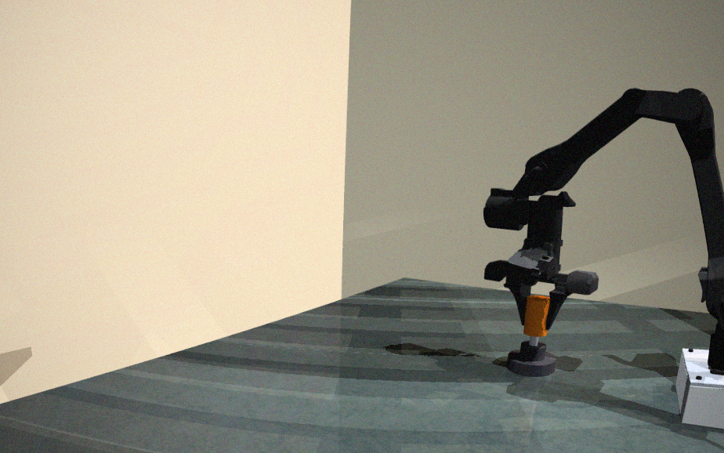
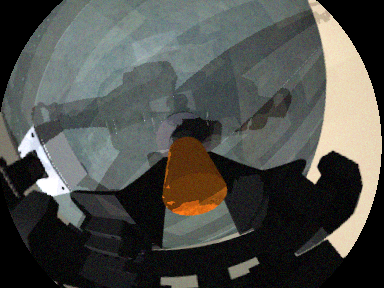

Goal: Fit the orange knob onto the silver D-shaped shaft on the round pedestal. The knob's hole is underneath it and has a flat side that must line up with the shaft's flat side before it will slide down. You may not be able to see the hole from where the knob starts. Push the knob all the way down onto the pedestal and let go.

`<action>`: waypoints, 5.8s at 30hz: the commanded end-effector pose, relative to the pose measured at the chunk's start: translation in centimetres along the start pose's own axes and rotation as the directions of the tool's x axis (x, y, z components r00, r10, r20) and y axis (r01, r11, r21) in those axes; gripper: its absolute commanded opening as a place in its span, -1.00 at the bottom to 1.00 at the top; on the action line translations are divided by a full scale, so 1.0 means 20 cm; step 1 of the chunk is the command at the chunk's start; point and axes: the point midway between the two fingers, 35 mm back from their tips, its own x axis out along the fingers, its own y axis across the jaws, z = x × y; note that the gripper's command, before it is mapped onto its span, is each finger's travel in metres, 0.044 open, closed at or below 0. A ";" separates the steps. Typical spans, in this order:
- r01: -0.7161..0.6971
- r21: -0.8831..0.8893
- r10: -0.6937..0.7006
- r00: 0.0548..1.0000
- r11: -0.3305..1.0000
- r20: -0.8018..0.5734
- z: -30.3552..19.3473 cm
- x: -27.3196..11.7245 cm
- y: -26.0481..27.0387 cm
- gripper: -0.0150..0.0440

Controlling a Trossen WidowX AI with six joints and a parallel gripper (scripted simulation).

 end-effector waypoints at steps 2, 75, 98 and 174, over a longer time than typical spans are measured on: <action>-0.001 -0.033 0.001 1.000 0.999 0.000 0.00 0.01 0.00 -0.49; -0.001 -0.240 0.001 1.000 0.971 0.000 0.00 0.02 0.00 -0.49; -0.001 -0.436 0.001 1.000 0.900 0.000 0.00 0.01 0.00 -0.49; -0.001 -0.614 0.001 1.000 0.789 0.000 0.00 -0.01 0.00 -0.49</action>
